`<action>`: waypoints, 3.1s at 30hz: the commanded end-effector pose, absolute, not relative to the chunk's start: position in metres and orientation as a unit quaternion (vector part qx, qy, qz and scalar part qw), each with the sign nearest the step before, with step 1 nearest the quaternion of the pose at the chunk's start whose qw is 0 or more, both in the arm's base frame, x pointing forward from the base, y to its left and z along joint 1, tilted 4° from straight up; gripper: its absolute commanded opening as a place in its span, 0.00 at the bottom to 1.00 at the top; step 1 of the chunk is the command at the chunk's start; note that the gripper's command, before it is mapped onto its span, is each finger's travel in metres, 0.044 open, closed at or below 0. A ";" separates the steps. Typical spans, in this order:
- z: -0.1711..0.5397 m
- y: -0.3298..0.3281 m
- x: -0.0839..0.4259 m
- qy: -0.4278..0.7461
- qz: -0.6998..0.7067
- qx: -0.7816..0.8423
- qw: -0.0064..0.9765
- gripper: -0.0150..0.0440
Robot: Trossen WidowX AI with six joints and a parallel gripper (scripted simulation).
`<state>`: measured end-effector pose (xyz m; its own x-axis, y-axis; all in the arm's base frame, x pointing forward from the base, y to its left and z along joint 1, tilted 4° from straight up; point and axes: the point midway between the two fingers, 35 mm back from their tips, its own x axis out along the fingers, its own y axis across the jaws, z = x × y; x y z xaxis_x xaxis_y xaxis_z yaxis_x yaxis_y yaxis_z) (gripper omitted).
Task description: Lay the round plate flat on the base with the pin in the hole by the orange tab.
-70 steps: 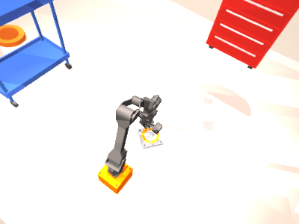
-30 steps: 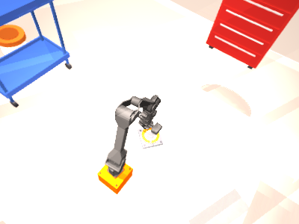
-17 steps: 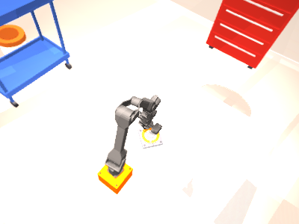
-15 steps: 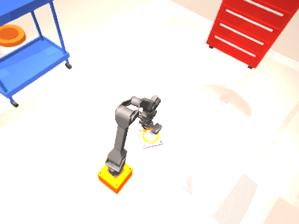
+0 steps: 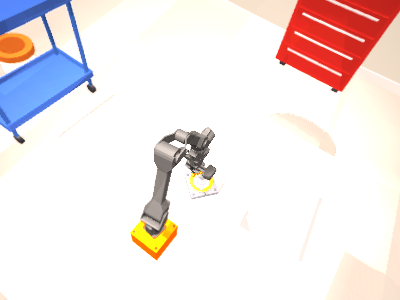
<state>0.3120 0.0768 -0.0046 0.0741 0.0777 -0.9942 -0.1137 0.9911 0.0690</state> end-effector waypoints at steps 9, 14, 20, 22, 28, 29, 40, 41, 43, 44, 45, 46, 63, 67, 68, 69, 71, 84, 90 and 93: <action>-0.008 0.077 0.304 0.685 0.065 -0.012 0.726 0.25; -0.008 0.077 0.304 0.685 0.065 -0.012 0.726 0.25; -0.008 0.077 0.304 0.685 0.065 -0.012 0.726 0.25; -0.008 0.077 0.304 0.685 0.065 -0.012 0.726 0.25; -0.008 0.077 0.303 0.685 0.065 -0.012 0.726 0.25; -0.008 0.077 0.303 0.685 0.065 -0.012 0.726 0.25; -0.008 0.077 0.303 0.685 0.065 -0.012 0.726 0.25; -0.008 0.077 0.303 0.685 0.065 -0.012 0.726 0.25; -0.008 0.077 0.303 0.685 0.065 -0.012 0.726 0.25; -0.008 0.077 0.302 0.685 0.065 -0.012 0.726 0.25; -0.008 0.077 0.302 0.685 0.065 -0.012 0.726 0.25; -0.008 0.077 0.302 0.685 0.065 -0.012 0.726 0.25; -0.008 0.076 0.299 0.685 0.065 -0.012 0.726 0.25; -0.008 0.076 0.299 0.685 0.065 -0.012 0.726 0.25; -0.008 0.076 0.299 0.685 0.065 -0.012 0.726 0.25; -0.008 0.076 0.299 0.685 0.065 -0.012 0.726 0.25; -0.008 0.076 0.298 0.685 0.065 -0.012 0.726 0.25; -0.009 0.076 0.296 0.685 0.065 -0.012 0.726 0.25; -0.008 0.075 0.295 0.685 0.065 -0.012 0.726 0.25; -0.009 0.075 0.294 0.685 0.065 -0.012 0.725 0.25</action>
